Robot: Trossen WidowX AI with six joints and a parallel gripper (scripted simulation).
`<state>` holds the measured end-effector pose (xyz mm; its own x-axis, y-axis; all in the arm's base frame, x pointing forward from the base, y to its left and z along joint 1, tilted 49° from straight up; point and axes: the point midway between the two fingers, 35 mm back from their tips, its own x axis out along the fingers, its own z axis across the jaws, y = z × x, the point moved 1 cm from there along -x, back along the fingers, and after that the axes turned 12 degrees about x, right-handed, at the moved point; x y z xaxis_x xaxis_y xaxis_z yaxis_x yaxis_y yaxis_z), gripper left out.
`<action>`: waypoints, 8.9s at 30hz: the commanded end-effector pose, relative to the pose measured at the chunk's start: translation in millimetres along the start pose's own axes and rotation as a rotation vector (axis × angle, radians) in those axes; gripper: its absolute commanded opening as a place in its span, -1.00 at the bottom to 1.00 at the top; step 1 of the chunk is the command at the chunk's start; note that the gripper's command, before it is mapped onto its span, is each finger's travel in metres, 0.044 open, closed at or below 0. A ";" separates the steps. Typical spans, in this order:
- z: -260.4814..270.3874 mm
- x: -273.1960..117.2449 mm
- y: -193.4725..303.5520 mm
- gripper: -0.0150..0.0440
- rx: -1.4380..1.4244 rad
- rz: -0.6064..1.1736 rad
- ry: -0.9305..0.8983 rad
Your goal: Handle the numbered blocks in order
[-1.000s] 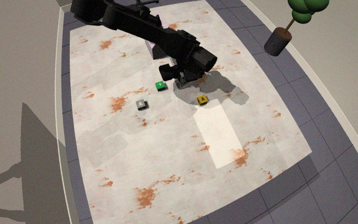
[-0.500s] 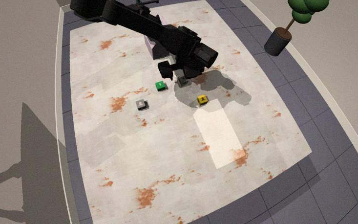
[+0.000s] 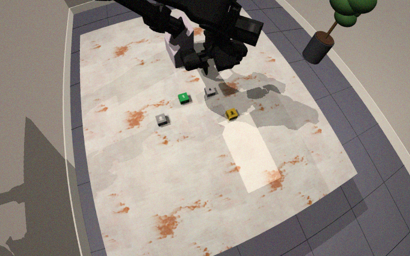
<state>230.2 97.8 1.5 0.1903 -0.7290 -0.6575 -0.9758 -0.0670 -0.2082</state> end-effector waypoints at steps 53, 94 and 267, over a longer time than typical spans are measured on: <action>-185.7 88.6 -85.1 0.86 0.013 0.005 0.012; -186.5 105.0 -84.4 -0.08 0.013 0.005 0.015; 43.5 97.7 -109.4 0.86 0.017 0.004 0.003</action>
<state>362.3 69.8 -66.8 0.1916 -0.7245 -0.6621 -0.9722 -0.0477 -0.2292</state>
